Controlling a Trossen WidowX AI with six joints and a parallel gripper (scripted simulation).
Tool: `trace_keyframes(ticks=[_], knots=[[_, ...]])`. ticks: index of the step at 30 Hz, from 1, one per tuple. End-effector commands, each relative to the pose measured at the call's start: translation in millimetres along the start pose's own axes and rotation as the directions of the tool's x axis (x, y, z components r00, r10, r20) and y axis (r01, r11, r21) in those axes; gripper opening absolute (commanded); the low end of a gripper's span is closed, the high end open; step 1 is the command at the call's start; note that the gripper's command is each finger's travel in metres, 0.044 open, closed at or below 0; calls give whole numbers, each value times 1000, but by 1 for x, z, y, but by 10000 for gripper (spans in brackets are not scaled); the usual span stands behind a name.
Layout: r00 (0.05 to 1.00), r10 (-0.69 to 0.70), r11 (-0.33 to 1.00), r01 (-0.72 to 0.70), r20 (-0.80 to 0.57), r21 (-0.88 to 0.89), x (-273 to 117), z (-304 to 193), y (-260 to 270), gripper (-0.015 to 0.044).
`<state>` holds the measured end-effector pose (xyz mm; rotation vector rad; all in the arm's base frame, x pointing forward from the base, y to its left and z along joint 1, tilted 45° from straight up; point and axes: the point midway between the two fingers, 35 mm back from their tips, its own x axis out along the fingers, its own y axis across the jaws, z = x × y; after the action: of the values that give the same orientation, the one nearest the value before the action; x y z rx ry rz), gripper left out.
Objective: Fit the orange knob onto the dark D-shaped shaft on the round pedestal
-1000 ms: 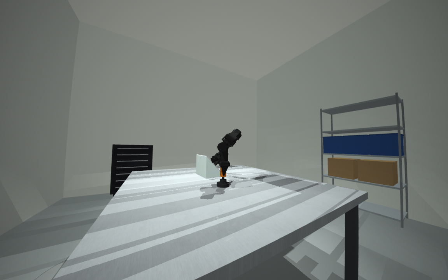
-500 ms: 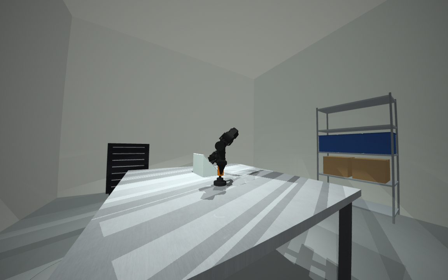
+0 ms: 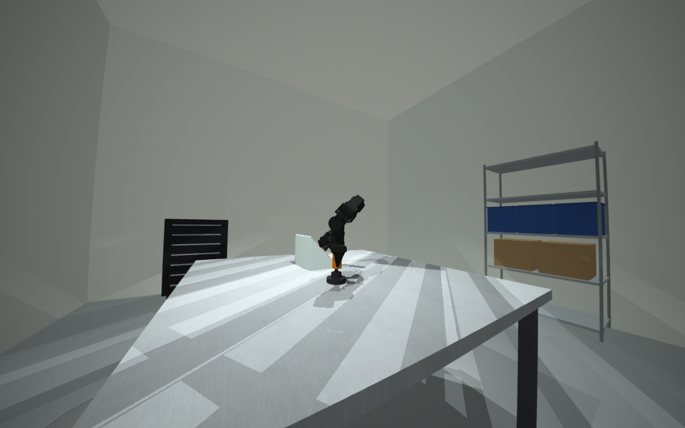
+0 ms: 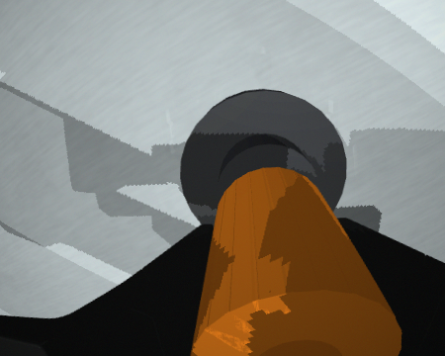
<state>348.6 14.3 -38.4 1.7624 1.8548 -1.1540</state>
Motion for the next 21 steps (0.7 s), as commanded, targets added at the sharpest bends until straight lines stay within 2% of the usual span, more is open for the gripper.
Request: trace_keyframes(ticks=[1, 8, 21], knots=[[1000, 5, 1000, -5, -1, 10, -4, 2, 0, 0], [1000, 5, 978, -4, -1, 209, -6, 5, -3, 0], [1000, 5, 978, -4, -1, 209, -4, 4, -2, 0]])
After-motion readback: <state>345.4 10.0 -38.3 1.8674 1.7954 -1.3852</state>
